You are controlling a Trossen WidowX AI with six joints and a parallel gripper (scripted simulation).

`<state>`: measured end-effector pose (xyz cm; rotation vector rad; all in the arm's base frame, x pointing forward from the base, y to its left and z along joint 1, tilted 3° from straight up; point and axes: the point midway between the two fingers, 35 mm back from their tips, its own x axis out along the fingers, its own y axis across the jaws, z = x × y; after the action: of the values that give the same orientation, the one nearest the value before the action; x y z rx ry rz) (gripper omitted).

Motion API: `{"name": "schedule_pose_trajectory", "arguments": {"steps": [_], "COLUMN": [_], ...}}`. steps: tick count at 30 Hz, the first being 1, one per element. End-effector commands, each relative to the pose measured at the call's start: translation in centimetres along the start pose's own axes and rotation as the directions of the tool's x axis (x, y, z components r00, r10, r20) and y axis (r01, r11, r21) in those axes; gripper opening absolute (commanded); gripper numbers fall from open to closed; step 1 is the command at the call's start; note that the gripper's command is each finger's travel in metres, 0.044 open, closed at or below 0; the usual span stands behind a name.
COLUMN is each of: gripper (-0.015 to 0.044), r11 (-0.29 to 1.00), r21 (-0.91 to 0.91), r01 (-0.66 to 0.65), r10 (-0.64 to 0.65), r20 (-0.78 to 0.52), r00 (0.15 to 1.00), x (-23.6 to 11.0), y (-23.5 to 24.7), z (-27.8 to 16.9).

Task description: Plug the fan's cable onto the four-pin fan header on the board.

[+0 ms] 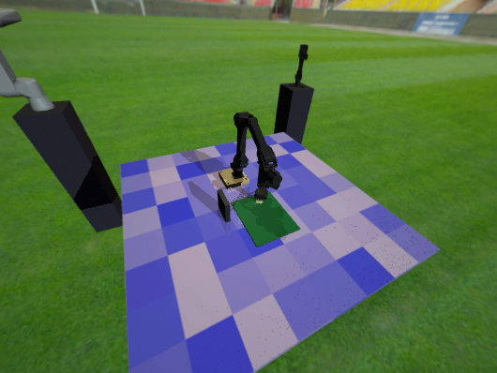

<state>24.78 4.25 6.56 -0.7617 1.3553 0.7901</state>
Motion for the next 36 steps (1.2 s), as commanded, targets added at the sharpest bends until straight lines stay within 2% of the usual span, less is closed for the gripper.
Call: {"name": "schedule_pose_trajectory", "arguments": {"steps": [1,36], "gripper": [0.0000,0.0000], "r11": [1.000,1.000], "r21": [0.006,0.010], "r01": [-0.001,-0.001], "r10": [0.001,0.001], "r20": [0.002,0.002], "r00": [1.000,1.000], "x": [0.22,0.60], "y": [0.04,-0.02], "z": [0.03,0.03]}}
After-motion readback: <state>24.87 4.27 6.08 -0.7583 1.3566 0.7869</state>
